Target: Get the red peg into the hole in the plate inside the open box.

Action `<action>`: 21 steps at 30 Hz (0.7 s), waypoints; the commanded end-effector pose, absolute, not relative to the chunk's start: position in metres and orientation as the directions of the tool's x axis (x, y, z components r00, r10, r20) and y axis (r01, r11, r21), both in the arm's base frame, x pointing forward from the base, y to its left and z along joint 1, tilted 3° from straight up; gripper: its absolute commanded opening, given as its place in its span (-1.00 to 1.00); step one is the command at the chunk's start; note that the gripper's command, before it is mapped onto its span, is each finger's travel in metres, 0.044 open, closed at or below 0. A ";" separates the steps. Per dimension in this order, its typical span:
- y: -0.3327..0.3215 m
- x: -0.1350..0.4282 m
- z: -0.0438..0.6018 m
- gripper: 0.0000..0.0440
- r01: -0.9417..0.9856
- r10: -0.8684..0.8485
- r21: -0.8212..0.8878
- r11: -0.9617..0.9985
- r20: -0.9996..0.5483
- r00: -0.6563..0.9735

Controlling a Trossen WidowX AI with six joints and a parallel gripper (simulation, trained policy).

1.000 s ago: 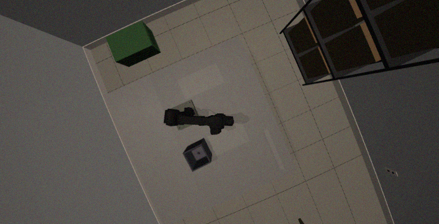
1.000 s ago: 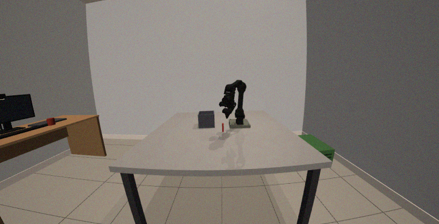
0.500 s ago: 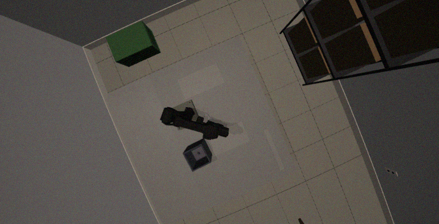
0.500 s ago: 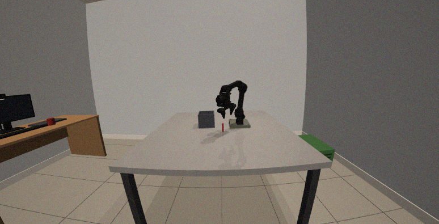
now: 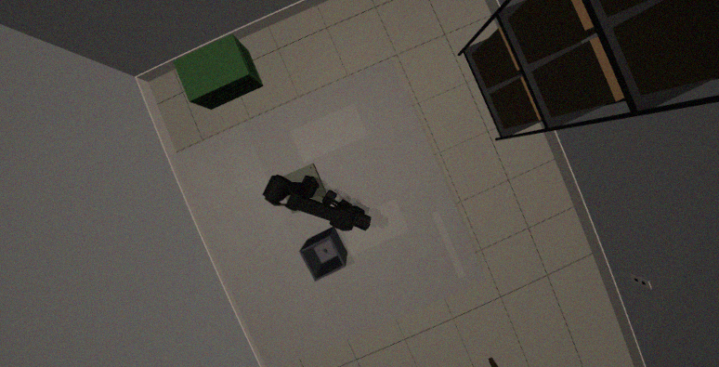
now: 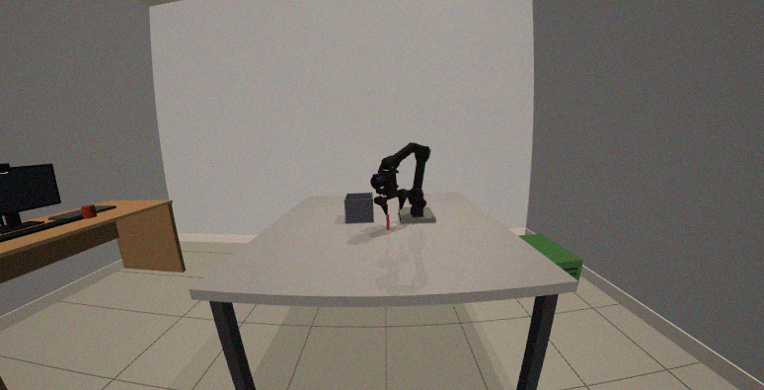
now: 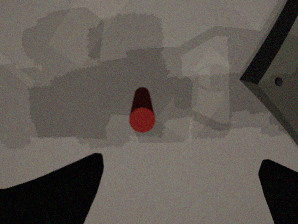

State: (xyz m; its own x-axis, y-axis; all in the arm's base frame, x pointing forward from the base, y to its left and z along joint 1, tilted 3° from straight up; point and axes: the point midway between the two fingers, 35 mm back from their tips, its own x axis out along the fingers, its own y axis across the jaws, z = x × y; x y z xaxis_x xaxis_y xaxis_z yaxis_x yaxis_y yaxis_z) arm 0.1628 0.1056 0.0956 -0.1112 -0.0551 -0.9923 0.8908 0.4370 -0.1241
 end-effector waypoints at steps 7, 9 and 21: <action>0.104 0.171 0.063 1.00 0.927 -0.013 -0.099 0.363 -0.995 -0.101; 0.103 0.172 0.057 0.99 0.933 -0.009 -0.094 0.348 -0.995 -0.097; 0.099 0.185 0.036 -0.01 0.946 0.010 -0.069 0.315 -0.997 -0.076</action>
State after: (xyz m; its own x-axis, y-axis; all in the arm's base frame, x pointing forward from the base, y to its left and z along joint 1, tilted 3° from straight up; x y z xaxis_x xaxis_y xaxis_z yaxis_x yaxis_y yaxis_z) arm 0.1827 0.0990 0.0378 -0.0766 0.0021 -0.9971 0.9476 0.3112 -0.0721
